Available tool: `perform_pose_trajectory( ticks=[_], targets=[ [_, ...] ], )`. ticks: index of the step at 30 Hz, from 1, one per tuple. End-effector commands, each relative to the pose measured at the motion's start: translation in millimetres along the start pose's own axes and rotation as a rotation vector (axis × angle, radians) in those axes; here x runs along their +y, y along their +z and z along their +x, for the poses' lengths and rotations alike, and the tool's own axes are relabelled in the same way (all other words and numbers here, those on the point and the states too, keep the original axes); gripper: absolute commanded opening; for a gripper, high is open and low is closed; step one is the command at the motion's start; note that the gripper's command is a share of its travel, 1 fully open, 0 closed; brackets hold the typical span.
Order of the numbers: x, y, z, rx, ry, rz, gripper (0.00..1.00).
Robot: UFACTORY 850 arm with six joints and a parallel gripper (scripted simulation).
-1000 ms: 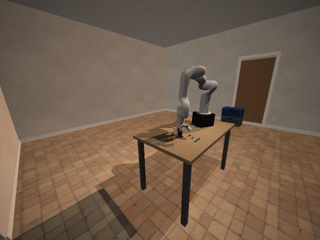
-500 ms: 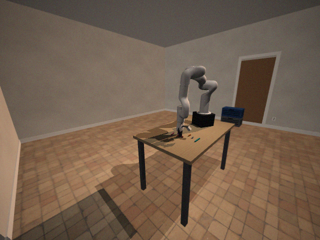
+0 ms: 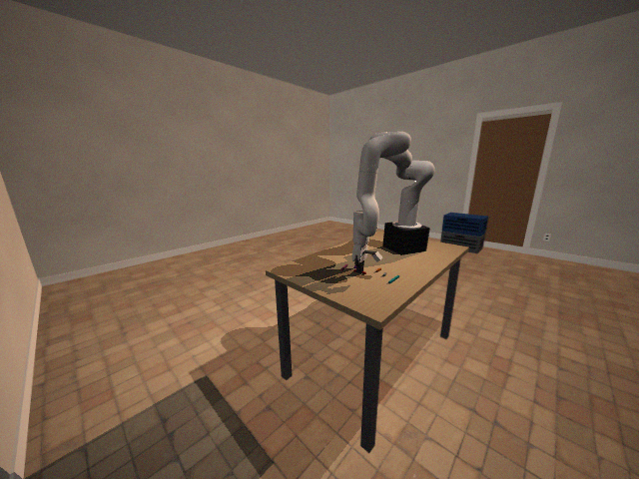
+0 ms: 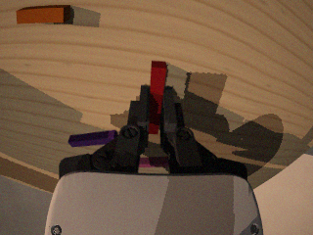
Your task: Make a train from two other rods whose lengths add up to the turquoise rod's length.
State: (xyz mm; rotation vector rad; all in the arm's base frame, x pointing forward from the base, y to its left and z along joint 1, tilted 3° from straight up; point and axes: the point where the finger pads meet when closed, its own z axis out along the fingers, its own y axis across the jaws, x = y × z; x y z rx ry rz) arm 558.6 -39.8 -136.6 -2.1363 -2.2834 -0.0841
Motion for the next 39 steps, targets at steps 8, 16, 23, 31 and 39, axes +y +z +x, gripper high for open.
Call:
perform_pose_trajectory(
  ticks=[8,16,23,31,39],
  targets=[
    [1,-16,0,0.000,0.000,-0.002,0.04],
    [1,-74,0,0.000,0.000,-0.002,0.04],
    [1,-98,0,0.000,0.000,-0.002,0.04],
    [1,-101,0,0.000,0.000,-0.002,0.04],
    [1,-101,1,0.000,0.014,-0.002,0.04]
  ],
)
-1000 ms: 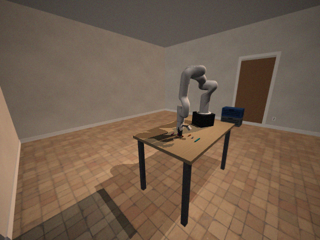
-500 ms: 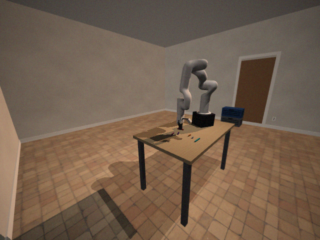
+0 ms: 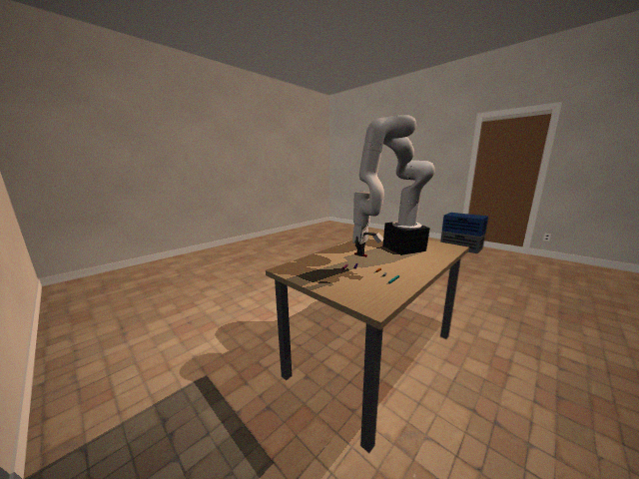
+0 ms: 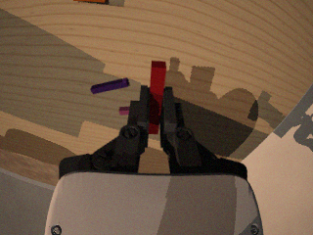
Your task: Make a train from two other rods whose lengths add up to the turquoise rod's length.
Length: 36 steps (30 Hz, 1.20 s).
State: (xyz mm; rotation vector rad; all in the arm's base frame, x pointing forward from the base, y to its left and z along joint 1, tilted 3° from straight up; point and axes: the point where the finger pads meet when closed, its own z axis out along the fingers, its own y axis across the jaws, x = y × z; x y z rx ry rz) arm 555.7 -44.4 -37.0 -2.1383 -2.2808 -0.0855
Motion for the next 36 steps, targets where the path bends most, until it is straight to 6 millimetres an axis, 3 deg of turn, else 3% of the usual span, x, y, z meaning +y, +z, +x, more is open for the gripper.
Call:
perform_pose_trajectory(
  ticks=[1,36],
  targets=[
    [1,-1,2,-0.001,0.025,-0.002,0.04],
    [8,-1,86,0.000,0.954,-0.002,0.04]
  ],
)
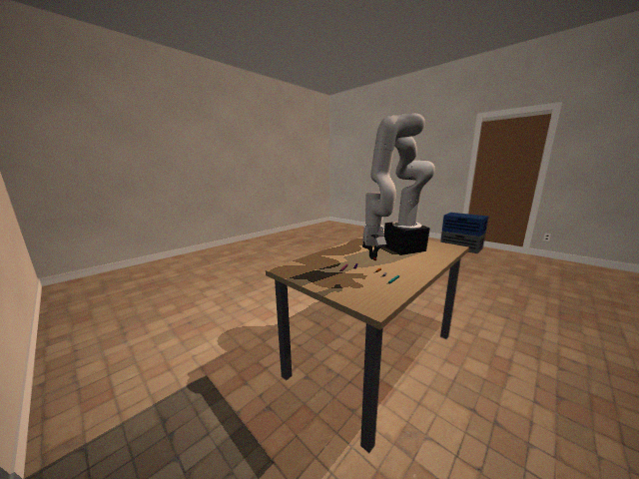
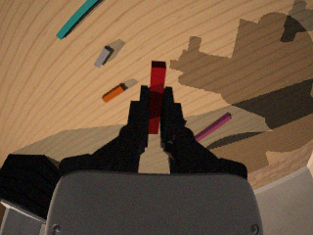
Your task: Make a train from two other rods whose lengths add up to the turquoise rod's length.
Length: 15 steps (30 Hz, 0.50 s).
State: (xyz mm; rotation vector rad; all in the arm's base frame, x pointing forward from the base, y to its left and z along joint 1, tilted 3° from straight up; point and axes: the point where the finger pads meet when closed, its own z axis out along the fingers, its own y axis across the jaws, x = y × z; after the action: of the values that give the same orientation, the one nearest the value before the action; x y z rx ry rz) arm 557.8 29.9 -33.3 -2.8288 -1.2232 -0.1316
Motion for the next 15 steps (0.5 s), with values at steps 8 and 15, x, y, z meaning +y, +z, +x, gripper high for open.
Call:
perform_pose_trajectory(
  ticks=[8,15],
  targets=[
    [-21,0,22,-0.043,0.341,-0.013,0.04],
    [-32,1,31,-0.042,0.500,-0.017,0.04]
  ],
)
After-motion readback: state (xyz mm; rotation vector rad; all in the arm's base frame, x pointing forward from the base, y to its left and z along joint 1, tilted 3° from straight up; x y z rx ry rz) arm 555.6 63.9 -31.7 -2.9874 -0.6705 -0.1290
